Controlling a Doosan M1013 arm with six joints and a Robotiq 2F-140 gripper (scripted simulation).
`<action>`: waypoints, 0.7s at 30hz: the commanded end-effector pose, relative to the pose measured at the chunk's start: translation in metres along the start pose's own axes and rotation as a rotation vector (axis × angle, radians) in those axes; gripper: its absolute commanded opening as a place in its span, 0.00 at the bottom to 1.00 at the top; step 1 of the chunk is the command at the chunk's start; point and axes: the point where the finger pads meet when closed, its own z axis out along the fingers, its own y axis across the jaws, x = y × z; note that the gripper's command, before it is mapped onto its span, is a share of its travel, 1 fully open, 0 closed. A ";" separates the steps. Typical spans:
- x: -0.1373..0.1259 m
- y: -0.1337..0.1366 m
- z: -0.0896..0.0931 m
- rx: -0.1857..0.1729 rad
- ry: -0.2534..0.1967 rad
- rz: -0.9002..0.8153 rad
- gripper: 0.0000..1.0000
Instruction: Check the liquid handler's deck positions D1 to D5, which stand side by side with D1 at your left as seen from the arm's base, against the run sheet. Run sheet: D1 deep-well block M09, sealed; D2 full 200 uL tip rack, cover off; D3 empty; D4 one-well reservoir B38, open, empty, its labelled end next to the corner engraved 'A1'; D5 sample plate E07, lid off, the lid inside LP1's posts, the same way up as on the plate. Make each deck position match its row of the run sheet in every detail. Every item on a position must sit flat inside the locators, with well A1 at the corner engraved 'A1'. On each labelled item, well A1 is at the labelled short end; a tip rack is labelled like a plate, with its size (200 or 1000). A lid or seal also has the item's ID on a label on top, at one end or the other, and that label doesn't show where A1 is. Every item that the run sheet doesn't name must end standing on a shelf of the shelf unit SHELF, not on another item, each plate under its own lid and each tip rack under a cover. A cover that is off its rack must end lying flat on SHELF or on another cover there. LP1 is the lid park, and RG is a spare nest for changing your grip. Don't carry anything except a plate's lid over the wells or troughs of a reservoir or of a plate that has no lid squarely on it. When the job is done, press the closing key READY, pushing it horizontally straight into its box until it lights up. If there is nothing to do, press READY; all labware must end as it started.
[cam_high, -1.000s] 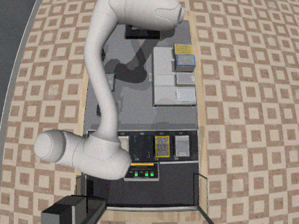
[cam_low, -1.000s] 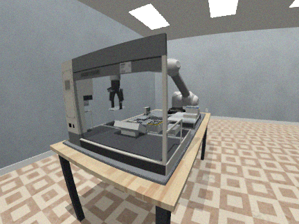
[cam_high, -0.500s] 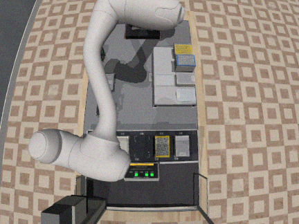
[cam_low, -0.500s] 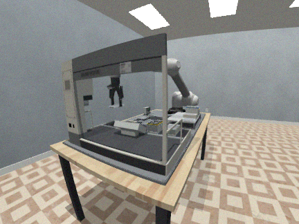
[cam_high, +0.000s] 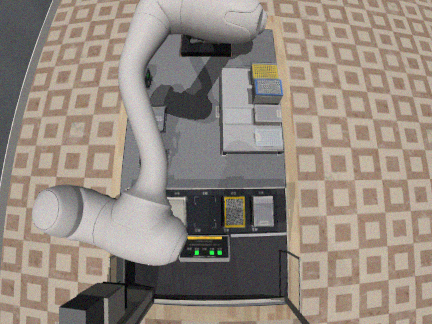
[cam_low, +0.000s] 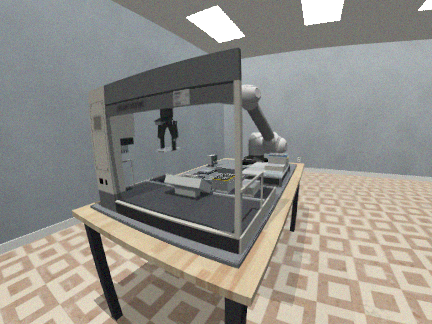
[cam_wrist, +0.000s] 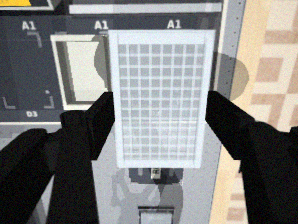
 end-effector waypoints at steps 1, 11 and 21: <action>0.000 -0.001 -0.014 -0.003 0.004 -0.002 0.10; 0.000 -0.001 -0.029 -0.003 0.003 -0.002 0.10; 0.000 -0.001 -0.041 -0.002 0.002 -0.002 0.10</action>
